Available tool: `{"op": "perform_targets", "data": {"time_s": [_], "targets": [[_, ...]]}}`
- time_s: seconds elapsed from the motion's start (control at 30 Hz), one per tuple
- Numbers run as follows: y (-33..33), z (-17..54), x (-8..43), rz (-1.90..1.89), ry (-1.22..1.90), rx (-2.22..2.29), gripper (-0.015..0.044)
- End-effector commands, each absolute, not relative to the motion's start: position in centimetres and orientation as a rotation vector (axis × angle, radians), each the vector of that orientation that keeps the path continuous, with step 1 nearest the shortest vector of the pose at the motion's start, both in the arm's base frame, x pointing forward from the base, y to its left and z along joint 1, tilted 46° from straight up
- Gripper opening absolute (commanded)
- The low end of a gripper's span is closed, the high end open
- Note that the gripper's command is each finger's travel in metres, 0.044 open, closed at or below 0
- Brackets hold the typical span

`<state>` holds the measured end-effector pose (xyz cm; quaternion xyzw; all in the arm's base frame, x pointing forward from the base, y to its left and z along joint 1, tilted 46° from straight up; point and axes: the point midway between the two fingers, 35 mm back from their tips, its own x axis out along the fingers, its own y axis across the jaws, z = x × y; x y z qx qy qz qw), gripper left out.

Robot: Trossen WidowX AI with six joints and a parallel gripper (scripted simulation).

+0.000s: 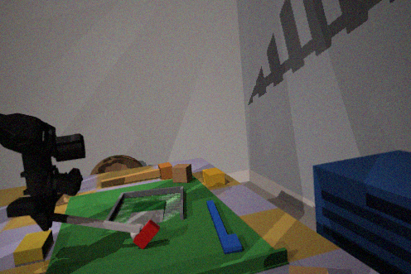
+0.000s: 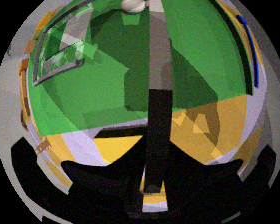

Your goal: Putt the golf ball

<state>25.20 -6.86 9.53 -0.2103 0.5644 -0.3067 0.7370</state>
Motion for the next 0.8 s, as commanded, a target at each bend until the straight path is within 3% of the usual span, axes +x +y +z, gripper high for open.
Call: {"op": "perform_targets", "data": {"time_s": [0.0, 0.77], "targets": [[-3.6, 6.4, 25.1, -0.673, 1.24, -0.488, 0.0], [0.8, 9.4, 24.0, -0.675, 1.244, -0.5, 0.0]]}}
